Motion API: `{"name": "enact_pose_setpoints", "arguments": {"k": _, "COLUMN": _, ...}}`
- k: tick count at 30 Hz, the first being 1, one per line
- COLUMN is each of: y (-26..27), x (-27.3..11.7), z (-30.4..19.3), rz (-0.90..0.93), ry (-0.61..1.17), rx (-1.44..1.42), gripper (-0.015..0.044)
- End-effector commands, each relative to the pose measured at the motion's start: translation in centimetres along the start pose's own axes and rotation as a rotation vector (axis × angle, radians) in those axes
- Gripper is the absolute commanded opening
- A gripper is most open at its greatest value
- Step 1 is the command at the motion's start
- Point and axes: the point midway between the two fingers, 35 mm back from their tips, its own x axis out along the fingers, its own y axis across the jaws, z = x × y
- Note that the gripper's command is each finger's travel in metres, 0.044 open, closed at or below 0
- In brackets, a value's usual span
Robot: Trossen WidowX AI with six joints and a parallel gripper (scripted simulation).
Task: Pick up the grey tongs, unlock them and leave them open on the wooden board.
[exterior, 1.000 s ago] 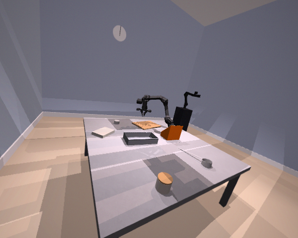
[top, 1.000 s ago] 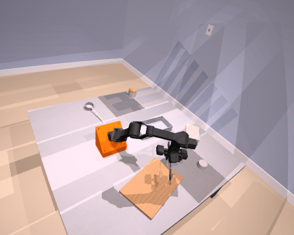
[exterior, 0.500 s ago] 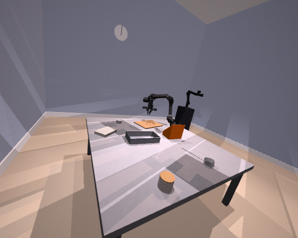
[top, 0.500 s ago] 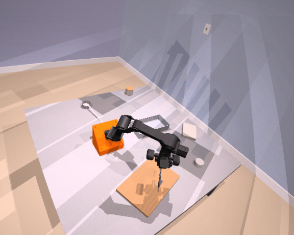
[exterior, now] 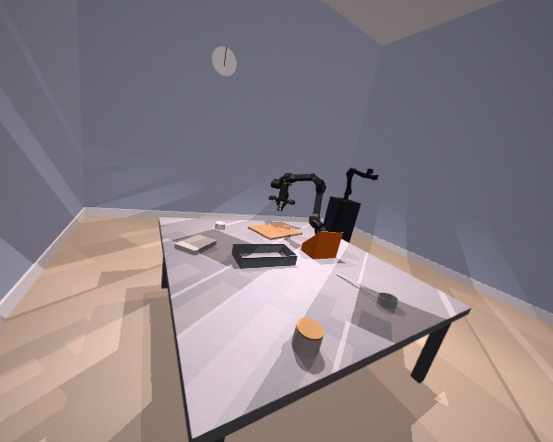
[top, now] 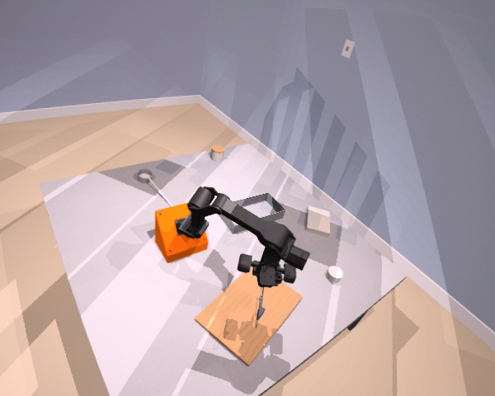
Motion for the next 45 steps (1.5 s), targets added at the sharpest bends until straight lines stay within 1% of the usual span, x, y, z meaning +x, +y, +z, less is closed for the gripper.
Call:
{"name": "enact_pose_setpoints", "arguments": {"k": 1, "y": -0.5, "x": 0.4, "z": -0.1, "rz": -0.032, "ry": -0.028, "rx": 0.015, "gripper": -0.0150}}
{"name": "enact_pose_setpoints", "arguments": {"k": 9, "y": -2.1, "x": 2.1, "z": -0.7, "rz": -0.167, "ry": -0.210, "rx": 0.061, "gripper": -0.0150}}
{"name": "enact_pose_setpoints", "arguments": {"k": 16, "y": -2.7, "x": 2.8, "z": -1.0, "rz": -0.199, "ry": -0.418, "rx": 0.070, "gripper": -0.0150}}
{"name": "enact_pose_setpoints", "arguments": {"k": 24, "y": -2.1, "x": 2.5, "z": -1.5, "rz": -0.116, "ry": -0.650, "rx": 0.040, "gripper": -0.0150}}
{"name": "enact_pose_setpoints", "arguments": {"k": 31, "y": -0.7, "x": 1.7, "z": -2.3, "rz": 0.047, "ry": -0.821, "rx": 0.010, "gripper": -0.0150}}
{"name": "enact_pose_setpoints", "arguments": {"k": 34, "y": -0.3, "x": 1.5, "z": -2.5, "rz": 0.089, "ry": -0.849, "rx": 0.002, "gripper": -0.0150}}
{"name": "enact_pose_setpoints", "arguments": {"k": 45, "y": -0.3, "x": 1.5, "z": -2.5, "rz": 0.089, "ry": -0.849, "rx": 0.002, "gripper": -0.0150}}
